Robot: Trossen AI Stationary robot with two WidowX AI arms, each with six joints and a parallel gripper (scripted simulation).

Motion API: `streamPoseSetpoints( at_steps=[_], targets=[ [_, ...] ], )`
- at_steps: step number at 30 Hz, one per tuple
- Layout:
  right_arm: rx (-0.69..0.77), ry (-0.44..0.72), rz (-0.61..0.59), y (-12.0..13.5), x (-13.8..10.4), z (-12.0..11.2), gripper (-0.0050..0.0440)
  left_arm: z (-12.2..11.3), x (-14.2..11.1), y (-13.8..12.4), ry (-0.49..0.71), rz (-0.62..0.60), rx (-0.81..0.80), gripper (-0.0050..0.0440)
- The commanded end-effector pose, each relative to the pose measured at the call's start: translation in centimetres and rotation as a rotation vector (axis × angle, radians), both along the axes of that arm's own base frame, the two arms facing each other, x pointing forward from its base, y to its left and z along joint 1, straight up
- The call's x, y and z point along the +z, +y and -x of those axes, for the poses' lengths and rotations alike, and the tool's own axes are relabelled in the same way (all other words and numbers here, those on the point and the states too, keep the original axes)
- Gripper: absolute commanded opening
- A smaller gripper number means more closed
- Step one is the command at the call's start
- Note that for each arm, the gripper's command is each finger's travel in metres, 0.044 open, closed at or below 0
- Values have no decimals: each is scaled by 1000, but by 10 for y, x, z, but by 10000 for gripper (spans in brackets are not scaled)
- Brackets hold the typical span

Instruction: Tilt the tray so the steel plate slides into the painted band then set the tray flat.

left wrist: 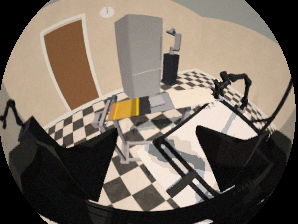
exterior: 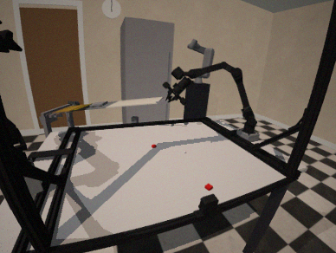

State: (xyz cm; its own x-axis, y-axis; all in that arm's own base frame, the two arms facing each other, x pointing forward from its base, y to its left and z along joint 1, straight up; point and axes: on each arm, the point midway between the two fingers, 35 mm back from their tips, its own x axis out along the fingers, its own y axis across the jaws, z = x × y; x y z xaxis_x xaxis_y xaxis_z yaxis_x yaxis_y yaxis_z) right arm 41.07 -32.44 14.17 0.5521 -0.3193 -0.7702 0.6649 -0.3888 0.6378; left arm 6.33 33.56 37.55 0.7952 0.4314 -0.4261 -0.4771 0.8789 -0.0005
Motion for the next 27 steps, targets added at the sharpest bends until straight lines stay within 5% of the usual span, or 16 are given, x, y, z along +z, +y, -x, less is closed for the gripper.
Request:
streamPoseSetpoints(
  at_steps=[1,20,25,27],
  targets=[
    [-2,-58,37,-2,20,-3,0,0,0,0,-2,-1,-3,440],
    [-2,-54,34,-1,9,-1,0,0,0,0,-2,-1,-3,440],
    [-2,0,2,4,-74,8,0,0,0,0,-2,-1,-3,440],
    [-2,22,-10,5,-86,9,0,0,0,0,-2,-1,-3,440]
  ],
)
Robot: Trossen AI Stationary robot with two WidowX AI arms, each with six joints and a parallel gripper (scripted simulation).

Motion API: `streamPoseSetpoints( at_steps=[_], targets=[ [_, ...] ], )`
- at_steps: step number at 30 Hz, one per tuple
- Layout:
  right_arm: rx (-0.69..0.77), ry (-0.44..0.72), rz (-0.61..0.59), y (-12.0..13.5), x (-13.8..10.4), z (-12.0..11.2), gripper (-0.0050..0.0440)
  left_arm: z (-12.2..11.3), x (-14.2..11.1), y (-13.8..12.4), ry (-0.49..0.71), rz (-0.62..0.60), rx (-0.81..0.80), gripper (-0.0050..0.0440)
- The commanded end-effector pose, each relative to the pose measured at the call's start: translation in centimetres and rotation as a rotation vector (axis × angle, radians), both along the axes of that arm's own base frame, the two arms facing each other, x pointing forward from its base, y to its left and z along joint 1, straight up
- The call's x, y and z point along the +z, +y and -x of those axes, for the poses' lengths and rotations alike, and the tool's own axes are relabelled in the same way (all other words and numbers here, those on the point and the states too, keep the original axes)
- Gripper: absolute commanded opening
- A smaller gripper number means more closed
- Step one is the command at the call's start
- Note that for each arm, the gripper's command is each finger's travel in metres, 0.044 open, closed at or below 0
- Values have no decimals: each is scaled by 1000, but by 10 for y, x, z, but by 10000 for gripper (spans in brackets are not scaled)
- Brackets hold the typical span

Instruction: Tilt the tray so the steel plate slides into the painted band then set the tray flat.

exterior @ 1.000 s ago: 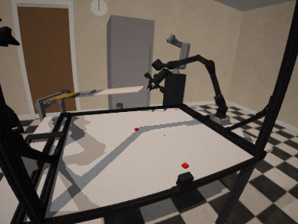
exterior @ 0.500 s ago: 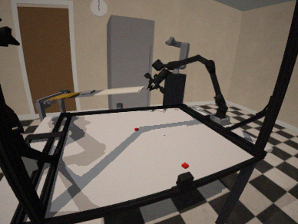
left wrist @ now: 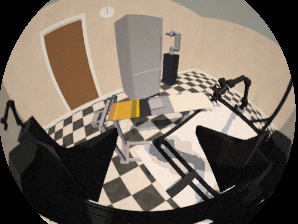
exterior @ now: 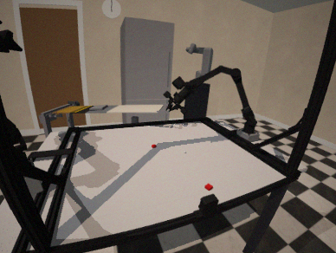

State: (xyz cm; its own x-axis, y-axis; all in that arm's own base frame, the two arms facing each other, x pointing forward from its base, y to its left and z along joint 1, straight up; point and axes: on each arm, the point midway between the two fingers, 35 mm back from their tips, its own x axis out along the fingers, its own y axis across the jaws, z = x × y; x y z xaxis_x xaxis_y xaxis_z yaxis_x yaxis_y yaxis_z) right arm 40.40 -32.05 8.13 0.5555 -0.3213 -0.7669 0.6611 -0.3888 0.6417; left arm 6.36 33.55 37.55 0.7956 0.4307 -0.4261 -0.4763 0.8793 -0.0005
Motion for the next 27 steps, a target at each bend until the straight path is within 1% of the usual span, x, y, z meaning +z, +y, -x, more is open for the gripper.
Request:
streamPoseSetpoints(
  at_steps=[1,4,8,10,25,27],
  targets=[
    [-1,39,-19,1,-25,2,0,0,0,0,-2,-1,-2,440],
    [-1,56,-29,0,-17,2,0,0,0,0,-2,-1,-2,440],
    [-1,54,-27,0,-7,1,0,0,0,0,-2,-1,-2,440],
    [-1,54,-27,0,-7,1,0,0,0,0,-2,-1,-2,440],
    [-1,32,-14,-2,32,-3,0,0,0,0,-2,-1,-2,440],
    [-1,32,-14,-2,32,-3,0,0,0,0,-2,-1,-2,440]
  ],
)
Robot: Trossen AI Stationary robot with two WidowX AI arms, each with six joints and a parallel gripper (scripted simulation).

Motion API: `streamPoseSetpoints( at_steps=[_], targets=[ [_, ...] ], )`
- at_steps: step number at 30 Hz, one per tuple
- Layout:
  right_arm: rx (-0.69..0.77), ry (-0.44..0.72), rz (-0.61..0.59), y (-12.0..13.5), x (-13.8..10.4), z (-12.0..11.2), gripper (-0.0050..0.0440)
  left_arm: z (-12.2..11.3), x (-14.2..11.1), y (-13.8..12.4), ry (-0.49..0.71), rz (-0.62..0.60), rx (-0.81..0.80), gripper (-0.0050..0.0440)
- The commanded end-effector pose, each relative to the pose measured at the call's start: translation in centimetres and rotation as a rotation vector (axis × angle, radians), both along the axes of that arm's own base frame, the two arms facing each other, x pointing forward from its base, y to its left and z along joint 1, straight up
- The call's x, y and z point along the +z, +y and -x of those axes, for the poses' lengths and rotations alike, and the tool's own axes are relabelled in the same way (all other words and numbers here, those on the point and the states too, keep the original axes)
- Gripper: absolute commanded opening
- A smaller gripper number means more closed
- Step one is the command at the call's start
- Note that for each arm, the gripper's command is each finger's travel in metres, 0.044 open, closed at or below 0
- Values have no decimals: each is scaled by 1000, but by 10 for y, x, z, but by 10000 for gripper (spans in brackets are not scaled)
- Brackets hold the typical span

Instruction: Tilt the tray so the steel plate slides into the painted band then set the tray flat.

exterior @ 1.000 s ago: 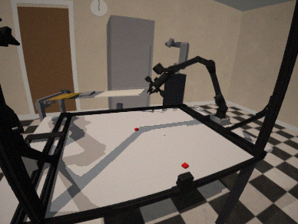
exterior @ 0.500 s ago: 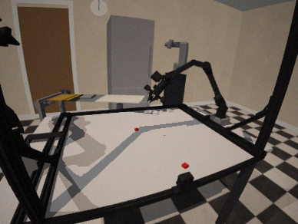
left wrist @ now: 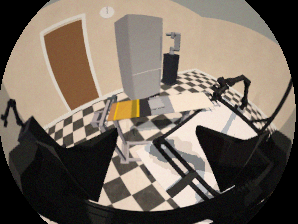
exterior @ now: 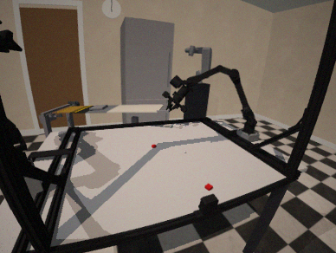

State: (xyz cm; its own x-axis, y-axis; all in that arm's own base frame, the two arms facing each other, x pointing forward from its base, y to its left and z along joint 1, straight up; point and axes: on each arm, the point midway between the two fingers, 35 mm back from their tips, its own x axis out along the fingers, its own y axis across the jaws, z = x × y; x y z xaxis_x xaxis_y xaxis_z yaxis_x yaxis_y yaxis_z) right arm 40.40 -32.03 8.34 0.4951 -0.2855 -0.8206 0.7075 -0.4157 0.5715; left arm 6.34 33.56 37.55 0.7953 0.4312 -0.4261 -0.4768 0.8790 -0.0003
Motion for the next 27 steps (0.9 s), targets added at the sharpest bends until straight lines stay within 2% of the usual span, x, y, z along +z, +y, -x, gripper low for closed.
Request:
streamPoseSetpoints(
  at_steps=[1,27],
  targets=[
    [-1,-50,34,-2,31,-3,0,0,0,0,-2,-1,-3,440],
    [-1,-74,48,-4,50,-5,0,0,0,0,-2,-1,-3,440]
  ],
)
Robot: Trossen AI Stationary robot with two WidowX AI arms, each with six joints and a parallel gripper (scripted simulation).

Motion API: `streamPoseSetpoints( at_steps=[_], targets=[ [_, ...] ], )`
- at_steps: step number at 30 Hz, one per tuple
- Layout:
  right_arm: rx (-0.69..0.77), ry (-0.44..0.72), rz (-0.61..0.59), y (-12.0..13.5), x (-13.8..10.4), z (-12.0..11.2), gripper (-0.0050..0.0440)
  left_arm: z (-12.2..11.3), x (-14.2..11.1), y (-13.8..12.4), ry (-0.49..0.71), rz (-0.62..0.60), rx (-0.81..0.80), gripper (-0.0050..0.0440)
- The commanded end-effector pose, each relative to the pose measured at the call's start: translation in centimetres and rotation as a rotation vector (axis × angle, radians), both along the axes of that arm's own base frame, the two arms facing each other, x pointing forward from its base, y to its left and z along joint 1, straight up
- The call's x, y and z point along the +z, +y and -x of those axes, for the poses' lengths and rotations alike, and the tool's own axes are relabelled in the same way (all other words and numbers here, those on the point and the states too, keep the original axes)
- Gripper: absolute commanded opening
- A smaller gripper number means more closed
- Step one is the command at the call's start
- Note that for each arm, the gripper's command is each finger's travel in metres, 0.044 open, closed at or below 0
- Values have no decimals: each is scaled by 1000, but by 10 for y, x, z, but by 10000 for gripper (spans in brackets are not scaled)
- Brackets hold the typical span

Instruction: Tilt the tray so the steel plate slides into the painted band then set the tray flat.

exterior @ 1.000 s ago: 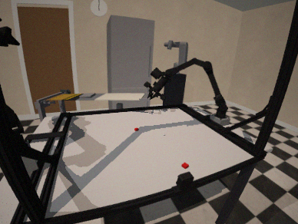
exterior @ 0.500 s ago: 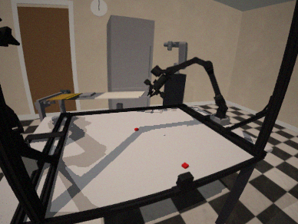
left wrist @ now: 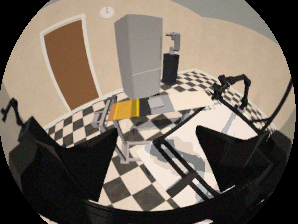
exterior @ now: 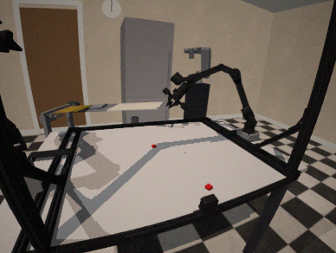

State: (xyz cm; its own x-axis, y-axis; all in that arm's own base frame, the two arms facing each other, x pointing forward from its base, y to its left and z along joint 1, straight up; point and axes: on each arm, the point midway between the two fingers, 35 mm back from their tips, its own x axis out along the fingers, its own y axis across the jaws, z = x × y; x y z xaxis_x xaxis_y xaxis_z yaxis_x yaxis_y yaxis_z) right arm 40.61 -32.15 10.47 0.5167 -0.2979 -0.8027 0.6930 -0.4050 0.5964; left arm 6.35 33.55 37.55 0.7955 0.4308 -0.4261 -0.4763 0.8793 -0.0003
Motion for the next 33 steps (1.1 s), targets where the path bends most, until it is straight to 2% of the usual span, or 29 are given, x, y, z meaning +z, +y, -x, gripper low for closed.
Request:
streamPoseSetpoints(
  at_steps=[1,33],
  targets=[
    [-3,-49,32,-3,29,-3,0,0,0,0,-2,-1,-2,440],
    [-3,-76,48,-4,51,-6,0,0,0,0,-2,-1,-2,440]
  ],
)
